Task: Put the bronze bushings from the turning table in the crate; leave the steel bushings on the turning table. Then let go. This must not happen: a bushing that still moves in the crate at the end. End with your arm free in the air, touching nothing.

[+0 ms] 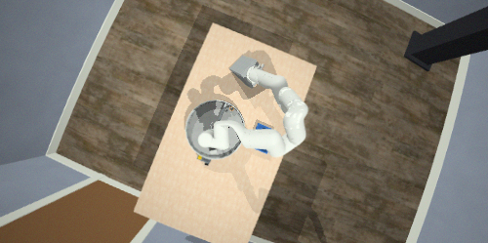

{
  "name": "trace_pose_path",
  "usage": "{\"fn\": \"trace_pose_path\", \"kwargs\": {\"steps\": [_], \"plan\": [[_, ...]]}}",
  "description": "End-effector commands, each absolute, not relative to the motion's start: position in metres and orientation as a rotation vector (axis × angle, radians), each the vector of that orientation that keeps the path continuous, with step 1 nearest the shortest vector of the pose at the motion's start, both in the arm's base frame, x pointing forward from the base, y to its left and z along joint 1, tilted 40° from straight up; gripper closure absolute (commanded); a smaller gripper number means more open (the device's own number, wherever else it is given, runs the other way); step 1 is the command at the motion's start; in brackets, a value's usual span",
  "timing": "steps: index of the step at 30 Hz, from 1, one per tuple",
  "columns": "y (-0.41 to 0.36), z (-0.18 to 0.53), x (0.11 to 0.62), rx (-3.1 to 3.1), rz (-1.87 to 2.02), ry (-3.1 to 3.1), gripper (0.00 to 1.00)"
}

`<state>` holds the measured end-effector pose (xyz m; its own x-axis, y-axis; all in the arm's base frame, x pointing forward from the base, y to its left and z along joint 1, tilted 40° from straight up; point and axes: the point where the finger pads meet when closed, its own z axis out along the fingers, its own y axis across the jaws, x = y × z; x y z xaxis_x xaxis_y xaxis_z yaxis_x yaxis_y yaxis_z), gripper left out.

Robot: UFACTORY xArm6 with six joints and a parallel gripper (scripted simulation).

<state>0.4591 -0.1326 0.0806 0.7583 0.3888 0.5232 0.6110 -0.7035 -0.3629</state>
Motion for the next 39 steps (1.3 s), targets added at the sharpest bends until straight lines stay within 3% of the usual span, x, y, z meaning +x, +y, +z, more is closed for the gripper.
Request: {"fn": "trace_pose_path", "kwargs": {"steps": [1,39], "plan": [[-0.134,0.082,0.46,-2.429,-0.567,-0.751,1.0],[-0.112,0.053,0.469,-2.429,-0.567,-0.751,1.0]]}}
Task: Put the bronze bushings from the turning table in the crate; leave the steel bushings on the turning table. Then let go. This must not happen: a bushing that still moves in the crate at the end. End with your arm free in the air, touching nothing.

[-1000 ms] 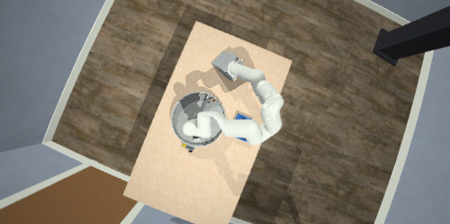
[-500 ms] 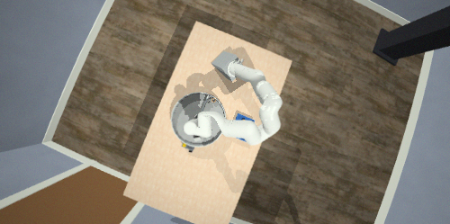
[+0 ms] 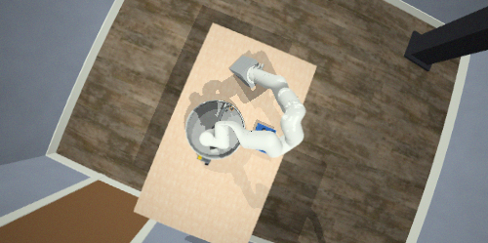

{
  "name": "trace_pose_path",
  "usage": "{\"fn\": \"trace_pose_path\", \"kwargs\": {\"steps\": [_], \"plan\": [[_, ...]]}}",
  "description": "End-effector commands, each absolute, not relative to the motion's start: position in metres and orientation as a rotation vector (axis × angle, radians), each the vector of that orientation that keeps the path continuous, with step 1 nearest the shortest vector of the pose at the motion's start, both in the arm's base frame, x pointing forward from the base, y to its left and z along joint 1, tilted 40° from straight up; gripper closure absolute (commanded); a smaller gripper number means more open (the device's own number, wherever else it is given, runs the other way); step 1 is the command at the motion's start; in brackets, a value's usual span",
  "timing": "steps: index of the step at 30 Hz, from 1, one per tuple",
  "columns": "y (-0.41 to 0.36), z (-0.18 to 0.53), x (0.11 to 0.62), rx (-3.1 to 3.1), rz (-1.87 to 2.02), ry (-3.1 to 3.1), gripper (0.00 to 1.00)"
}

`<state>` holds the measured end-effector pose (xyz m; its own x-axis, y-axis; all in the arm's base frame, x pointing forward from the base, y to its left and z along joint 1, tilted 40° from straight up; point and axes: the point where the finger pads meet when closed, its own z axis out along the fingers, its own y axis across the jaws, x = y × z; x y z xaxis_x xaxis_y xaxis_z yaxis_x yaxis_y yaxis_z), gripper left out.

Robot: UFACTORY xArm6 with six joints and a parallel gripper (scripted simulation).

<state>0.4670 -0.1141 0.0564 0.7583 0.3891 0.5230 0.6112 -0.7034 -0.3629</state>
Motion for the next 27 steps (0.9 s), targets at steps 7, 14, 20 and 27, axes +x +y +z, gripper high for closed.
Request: {"fn": "trace_pose_path", "kwargs": {"steps": [7,14,20,27], "plan": [[-0.107,0.046,0.471,-2.429,-0.567,-0.751,1.0],[-0.101,0.039,0.473,-2.429,-0.567,-0.751,1.0],[-0.1,0.038,0.473,-2.429,-0.567,-0.751,1.0],[-0.1,0.038,0.473,-2.429,-0.567,-0.751,1.0]]}}
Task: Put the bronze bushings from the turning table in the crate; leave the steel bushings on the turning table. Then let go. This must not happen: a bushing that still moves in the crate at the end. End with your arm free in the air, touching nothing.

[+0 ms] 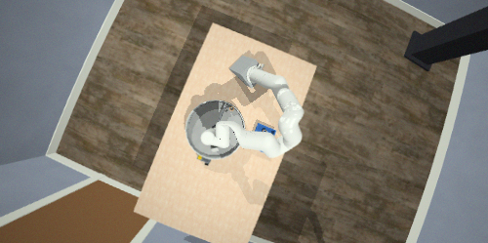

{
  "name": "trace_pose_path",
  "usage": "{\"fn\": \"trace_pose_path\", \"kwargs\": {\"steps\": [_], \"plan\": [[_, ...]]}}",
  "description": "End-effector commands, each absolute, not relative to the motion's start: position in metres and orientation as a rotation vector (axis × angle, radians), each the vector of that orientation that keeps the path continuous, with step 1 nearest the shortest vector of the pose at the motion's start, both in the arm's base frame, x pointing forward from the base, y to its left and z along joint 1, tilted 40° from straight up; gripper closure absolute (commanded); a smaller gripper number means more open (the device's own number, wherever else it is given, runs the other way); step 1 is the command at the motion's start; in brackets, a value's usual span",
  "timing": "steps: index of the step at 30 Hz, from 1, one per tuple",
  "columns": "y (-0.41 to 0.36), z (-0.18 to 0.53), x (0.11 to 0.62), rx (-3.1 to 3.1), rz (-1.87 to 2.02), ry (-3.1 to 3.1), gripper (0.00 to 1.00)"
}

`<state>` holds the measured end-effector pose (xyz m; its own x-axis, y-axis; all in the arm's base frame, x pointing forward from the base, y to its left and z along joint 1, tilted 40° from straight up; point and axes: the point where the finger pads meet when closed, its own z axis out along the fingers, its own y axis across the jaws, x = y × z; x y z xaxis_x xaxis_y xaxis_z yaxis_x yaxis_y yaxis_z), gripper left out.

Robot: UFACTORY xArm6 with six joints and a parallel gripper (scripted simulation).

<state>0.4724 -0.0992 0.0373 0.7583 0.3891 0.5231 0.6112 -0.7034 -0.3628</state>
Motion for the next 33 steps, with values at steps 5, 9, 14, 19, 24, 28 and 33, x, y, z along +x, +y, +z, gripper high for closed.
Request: {"fn": "trace_pose_path", "kwargs": {"steps": [5,9,14,19,24,28,33], "plan": [[-0.1003,0.0383,0.4733,-2.429,-0.567,-0.751,1.0],[-0.1002,0.0381,0.4734,-2.429,-0.567,-0.751,1.0],[-0.0999,0.0377,0.4735,-2.429,-0.567,-0.751,1.0],[-0.0989,0.0365,0.4739,-2.429,-0.567,-0.751,1.0],[-0.0979,0.0351,0.4744,-2.429,-0.567,-0.751,1.0],[-0.0972,0.0343,0.4746,-2.429,-0.567,-0.751,1.0],[-0.097,0.034,0.4747,-2.429,-0.567,-0.751,1.0]]}}
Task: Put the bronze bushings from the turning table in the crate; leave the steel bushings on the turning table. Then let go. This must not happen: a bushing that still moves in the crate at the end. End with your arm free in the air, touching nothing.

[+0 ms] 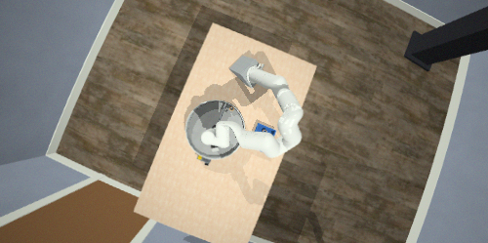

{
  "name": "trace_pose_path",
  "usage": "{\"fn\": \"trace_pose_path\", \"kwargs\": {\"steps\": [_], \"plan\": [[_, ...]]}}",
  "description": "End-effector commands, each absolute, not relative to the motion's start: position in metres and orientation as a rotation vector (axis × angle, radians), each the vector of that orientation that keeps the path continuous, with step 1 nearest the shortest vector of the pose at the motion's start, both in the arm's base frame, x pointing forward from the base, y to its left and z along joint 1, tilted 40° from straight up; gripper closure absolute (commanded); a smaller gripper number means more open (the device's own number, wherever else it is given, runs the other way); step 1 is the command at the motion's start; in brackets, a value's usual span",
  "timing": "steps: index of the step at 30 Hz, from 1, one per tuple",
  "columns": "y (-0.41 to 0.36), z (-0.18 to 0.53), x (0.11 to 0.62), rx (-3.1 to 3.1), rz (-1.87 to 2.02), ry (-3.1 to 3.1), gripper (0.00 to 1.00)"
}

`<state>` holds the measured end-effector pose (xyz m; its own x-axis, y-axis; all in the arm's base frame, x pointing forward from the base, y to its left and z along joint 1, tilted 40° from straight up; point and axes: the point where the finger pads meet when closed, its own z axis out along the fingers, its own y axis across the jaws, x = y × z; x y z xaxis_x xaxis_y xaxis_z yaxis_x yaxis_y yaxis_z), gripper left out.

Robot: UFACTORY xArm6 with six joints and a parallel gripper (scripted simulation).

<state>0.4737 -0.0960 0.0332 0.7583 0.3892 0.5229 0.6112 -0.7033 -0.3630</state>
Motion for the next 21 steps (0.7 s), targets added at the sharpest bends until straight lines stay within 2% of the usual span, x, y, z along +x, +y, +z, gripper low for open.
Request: {"fn": "trace_pose_path", "kwargs": {"steps": [1,15,16,21], "plan": [[-0.0969,0.0339,0.4748,-2.429,-0.567,-0.751,1.0],[-0.0969,0.0339,0.4748,-2.429,-0.567,-0.751,1.0],[-0.0969,0.0339,0.4748,-2.429,-0.567,-0.751,0.59],[-0.0969,0.0339,0.4748,-2.429,-0.567,-0.751,0.59]]}}
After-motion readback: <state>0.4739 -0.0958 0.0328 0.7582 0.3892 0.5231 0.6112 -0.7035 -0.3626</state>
